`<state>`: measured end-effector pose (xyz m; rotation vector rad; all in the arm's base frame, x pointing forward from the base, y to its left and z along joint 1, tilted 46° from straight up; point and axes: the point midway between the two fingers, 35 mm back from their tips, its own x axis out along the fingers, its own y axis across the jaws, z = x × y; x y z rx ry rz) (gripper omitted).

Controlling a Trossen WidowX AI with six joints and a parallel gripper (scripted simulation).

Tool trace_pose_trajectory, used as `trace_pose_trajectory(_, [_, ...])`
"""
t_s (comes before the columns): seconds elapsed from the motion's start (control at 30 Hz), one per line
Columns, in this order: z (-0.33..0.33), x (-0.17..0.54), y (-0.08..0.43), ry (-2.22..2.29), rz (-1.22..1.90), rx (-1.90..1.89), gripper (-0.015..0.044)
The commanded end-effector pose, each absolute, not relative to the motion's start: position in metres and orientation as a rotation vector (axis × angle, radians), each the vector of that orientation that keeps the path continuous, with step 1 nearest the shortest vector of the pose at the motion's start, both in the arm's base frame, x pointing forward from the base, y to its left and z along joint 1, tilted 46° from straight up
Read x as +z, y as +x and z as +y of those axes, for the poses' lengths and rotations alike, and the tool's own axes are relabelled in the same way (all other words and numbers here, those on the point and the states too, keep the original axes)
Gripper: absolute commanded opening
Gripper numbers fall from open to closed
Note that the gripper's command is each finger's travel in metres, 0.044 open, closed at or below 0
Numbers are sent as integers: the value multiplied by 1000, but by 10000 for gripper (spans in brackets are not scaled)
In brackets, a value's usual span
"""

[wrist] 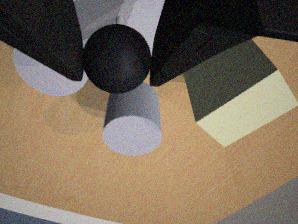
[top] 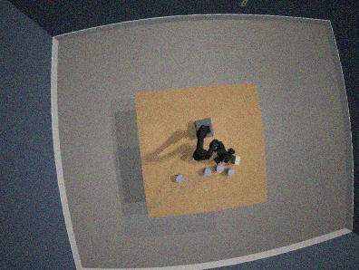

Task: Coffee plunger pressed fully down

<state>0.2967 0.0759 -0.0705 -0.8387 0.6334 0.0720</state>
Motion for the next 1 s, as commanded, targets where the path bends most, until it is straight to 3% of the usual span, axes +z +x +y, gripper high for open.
trace_pose_trajectory(0.0, [76,-71,296,-839,634,72,114])
trace_pose_trajectory(0.07, [76,-71,296,-839,634,72,114])
trace_pose_trajectory(0.5, [76,-71,296,-839,634,72,440])
trace_pose_trajectory(0.97, [111,-20,273,-837,653,67,440])
